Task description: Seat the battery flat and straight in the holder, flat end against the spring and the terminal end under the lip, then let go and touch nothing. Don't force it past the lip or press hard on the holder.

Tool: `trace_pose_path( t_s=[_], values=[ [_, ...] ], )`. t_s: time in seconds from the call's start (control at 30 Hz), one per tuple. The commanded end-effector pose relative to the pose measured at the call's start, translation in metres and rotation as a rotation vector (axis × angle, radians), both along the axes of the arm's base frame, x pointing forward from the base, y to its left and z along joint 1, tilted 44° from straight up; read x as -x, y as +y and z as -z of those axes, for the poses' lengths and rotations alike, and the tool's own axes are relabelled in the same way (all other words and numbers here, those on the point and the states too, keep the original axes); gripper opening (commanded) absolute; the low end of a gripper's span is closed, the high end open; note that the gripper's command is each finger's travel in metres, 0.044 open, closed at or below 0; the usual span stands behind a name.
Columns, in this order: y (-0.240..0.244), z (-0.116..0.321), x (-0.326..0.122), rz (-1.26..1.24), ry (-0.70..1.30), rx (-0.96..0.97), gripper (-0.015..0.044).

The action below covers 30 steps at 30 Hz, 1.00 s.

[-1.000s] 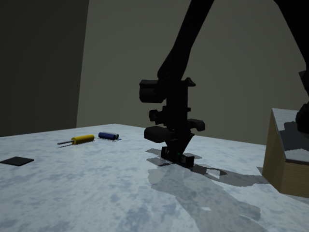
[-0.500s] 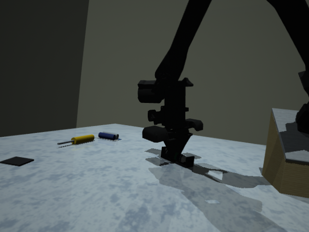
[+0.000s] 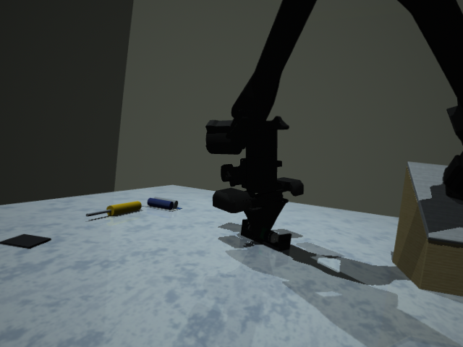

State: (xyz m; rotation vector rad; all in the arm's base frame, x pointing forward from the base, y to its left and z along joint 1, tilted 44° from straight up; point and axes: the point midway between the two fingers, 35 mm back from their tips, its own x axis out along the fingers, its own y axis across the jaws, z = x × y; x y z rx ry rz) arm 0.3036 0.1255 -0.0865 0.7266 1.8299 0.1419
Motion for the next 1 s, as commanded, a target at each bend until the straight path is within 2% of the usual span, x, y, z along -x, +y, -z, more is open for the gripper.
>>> trace_pose_path(
  t_s=[0.0, 0.5, 0.57, 0.73, 0.83, 0.97],
  values=[
    [0.0, 0.0, -0.001, -0.003, -0.006, 0.001, 0.0167],
    [-0.01, -0.011, -0.003, 0.0, -0.002, 0.0, 0.0167],
    [-0.014, -0.015, -0.004, 0.003, 0.002, -0.002, 0.0219],
    [-0.054, -0.057, -0.013, 0.001, -0.003, 0.004, 0.035],
    [-0.06, -0.063, -0.013, 0.0, -0.003, 0.004, 0.0429],
    [-0.06, -0.062, -0.014, 0.0, -0.003, 0.004, 0.044]
  ],
)
